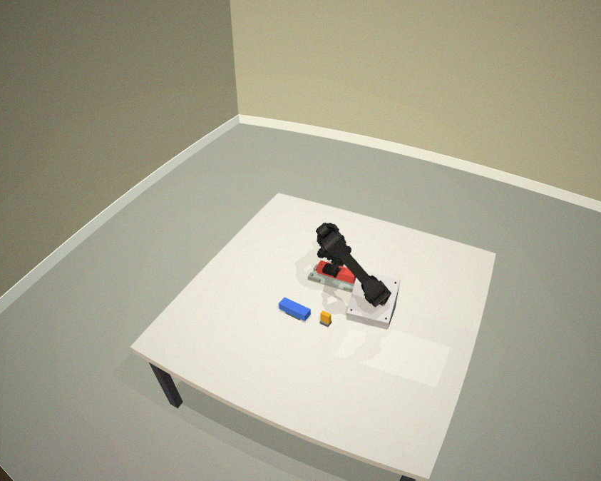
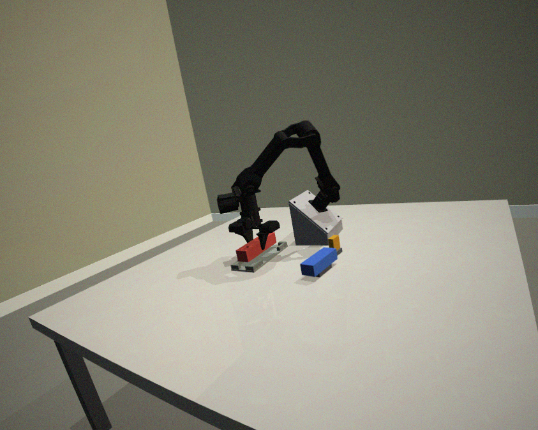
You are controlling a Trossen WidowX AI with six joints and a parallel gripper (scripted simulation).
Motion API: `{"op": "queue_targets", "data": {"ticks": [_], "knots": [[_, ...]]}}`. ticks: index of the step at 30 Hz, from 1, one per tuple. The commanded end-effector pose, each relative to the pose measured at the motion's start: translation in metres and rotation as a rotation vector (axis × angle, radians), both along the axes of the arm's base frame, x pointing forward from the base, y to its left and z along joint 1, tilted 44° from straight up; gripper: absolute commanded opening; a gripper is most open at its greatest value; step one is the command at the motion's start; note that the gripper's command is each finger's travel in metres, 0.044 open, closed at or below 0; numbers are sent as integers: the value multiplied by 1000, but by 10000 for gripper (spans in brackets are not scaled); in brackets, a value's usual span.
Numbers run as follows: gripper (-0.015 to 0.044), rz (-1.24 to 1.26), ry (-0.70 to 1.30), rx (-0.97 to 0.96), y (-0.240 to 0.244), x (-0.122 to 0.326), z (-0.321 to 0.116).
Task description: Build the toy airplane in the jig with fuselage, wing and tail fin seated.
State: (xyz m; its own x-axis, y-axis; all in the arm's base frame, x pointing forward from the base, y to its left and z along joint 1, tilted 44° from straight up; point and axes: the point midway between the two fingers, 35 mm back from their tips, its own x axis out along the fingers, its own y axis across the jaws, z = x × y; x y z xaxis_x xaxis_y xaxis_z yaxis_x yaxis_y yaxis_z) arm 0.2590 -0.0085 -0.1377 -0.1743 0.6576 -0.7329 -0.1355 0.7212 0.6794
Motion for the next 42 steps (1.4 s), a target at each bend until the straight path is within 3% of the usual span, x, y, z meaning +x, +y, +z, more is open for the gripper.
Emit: {"op": "queue_targets", "data": {"ticks": [1,4,20,27,34,42], "knots": [[109,0,0,0,0,0,0],[30,0,0,0,0,0,0],[440,0,0,0,0,0,0],[440,0,0,0,-2,1,2],[440,-8,3,-1,-70,18,75],[440,-18,12,-4,-72,21,76]]}}
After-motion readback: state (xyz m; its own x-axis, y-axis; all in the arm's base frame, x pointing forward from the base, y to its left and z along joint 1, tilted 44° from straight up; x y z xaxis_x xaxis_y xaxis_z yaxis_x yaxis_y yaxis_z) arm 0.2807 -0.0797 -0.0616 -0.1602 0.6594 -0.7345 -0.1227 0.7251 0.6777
